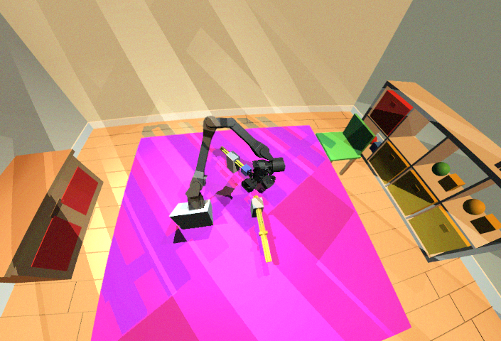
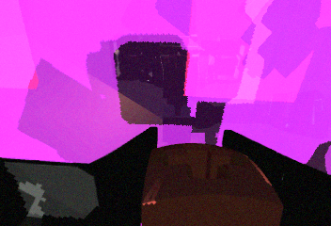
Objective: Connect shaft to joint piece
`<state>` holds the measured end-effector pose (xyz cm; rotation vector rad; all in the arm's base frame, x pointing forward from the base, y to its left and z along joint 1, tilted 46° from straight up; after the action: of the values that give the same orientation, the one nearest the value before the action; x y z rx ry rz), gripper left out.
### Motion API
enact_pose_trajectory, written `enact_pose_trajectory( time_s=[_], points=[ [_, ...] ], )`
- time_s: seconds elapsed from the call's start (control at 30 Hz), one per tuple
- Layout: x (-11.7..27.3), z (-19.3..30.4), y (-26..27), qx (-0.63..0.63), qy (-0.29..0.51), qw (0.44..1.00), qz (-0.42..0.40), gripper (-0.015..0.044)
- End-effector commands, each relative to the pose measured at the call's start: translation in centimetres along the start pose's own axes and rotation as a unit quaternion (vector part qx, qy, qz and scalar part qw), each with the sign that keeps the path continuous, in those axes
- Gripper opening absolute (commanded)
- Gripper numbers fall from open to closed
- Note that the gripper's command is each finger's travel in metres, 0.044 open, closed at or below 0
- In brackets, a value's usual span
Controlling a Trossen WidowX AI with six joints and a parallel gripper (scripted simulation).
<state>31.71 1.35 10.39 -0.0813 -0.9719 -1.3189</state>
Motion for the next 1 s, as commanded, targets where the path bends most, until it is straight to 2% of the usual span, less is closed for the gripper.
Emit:
enact_pose_trajectory(
  time_s=[0.0,0.97],
  points=[
    [0.2,0.2,-0.3,-0.033,-0.017,0.999,-0.001,0.0],
    [0.7,2.1,-1.3,-0.238,-0.111,0.965,0.021,0.0]
  ],
)
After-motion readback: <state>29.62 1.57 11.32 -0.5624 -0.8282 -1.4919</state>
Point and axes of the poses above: the point midway between the two fingers, 35 mm back from their tips, its own x axis back along the fingers, its own y axis across the jaws, z = x × y, the point moved 8 cm from there along x, back along the fingers, and after that the axes turned 6 degrees about x, right-handed, at the moved point
